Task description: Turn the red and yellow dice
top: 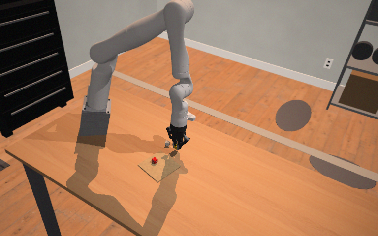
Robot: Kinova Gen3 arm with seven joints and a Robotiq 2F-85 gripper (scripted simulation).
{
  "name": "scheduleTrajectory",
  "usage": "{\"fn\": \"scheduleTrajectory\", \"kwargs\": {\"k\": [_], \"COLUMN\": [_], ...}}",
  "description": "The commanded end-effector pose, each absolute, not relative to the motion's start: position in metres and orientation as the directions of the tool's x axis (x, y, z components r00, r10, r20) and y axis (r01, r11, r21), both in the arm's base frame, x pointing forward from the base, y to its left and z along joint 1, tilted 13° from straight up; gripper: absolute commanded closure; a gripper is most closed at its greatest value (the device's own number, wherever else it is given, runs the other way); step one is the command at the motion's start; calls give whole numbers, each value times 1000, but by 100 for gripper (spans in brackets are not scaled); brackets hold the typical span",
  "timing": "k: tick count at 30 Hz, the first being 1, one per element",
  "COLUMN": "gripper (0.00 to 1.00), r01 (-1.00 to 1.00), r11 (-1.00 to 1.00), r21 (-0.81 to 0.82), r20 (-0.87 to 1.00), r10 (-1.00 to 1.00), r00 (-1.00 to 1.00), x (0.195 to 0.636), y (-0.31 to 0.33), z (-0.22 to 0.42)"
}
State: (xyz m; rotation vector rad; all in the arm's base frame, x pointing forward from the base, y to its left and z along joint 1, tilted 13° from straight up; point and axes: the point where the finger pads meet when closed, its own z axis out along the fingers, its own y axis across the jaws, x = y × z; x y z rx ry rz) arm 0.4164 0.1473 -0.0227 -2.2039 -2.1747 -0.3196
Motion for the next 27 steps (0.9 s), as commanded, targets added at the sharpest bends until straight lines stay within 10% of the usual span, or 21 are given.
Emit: {"fn": "scheduleTrajectory", "kwargs": {"k": [1, 27], "gripper": [85, 85], "r01": [989, 989], "r11": [-24, -24], "r21": [145, 145], "r20": [170, 170], "r10": [985, 985], "r00": [-1, -1], "x": [420, 411], "y": [146, 136], "z": [2, 62]}}
